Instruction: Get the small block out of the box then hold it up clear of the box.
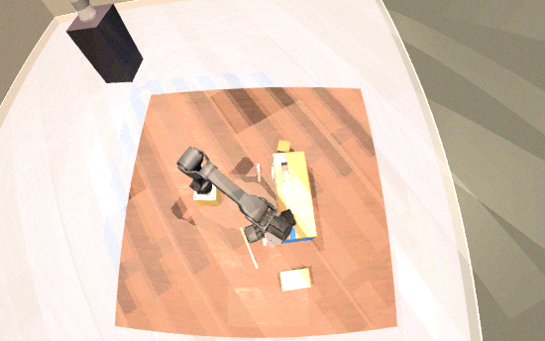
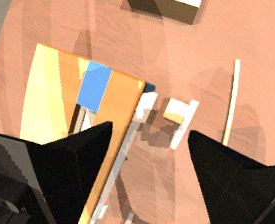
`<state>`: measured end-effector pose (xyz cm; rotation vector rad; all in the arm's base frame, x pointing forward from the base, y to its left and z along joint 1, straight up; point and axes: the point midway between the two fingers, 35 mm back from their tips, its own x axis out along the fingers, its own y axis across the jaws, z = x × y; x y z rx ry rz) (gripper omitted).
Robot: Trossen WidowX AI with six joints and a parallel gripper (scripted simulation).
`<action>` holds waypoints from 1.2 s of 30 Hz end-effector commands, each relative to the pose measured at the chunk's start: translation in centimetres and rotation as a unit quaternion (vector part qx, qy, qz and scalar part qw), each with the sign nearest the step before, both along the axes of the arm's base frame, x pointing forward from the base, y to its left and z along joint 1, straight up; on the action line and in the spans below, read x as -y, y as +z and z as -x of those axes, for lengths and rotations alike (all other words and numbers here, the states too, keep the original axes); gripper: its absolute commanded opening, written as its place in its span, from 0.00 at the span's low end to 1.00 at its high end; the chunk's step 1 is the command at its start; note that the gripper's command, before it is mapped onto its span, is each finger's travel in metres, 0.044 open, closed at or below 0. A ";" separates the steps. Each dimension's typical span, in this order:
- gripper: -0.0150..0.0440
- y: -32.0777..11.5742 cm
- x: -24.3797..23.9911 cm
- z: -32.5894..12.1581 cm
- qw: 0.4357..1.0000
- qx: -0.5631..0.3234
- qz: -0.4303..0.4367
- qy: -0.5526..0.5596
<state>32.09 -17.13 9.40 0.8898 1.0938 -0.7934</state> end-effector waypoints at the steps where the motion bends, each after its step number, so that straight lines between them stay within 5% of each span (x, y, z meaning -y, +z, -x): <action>1: 0.74 -0.1 0.5 1.0 0.892 0.057 -0.179 -0.410; 16: 0.74 0.4 1.4 1.6 0.599 0.066 -0.321 -0.731; 33: 0.74 0.5 1.4 1.6 0.595 0.066 -0.322 -0.734; 36: 0.74 -2.4 1.8 1.2 0.595 0.066 -0.322 -0.734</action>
